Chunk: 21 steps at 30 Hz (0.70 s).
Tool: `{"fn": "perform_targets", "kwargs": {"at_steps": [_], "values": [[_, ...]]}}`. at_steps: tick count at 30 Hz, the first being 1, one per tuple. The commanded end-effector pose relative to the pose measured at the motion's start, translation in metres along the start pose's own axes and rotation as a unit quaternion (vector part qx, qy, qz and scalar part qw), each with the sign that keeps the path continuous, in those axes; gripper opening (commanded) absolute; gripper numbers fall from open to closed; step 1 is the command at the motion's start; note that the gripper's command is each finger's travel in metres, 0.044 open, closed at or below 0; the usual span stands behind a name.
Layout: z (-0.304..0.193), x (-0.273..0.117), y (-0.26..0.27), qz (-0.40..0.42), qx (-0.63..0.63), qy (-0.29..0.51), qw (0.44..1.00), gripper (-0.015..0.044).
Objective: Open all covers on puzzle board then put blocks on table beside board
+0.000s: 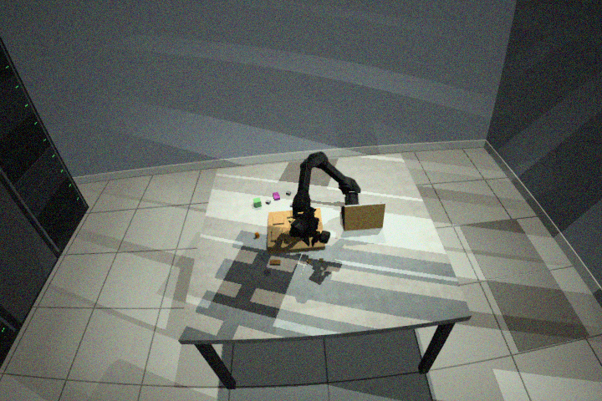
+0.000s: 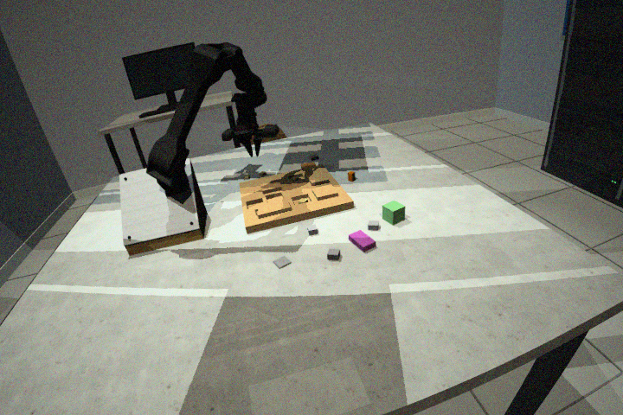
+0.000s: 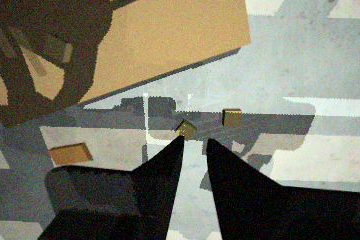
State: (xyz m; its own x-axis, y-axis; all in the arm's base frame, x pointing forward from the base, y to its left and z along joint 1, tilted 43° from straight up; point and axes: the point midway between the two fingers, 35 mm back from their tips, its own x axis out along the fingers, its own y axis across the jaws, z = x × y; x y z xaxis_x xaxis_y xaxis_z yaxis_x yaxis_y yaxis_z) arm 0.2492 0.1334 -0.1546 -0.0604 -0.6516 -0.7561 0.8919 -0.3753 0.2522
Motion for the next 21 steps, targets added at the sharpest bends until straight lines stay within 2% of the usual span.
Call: {"fn": "perform_targets", "kwargs": {"at_steps": [1,15,21], "values": [[0.003,-0.001,0.019,0.001,0.026,0.001,1.000,0.0000],[0.026,-0.003,0.085,0.006,0.114,0.001,0.993,0.0000],[0.029,-0.003,0.091,0.007,-0.142,-0.002,0.990,0.0000]]}}
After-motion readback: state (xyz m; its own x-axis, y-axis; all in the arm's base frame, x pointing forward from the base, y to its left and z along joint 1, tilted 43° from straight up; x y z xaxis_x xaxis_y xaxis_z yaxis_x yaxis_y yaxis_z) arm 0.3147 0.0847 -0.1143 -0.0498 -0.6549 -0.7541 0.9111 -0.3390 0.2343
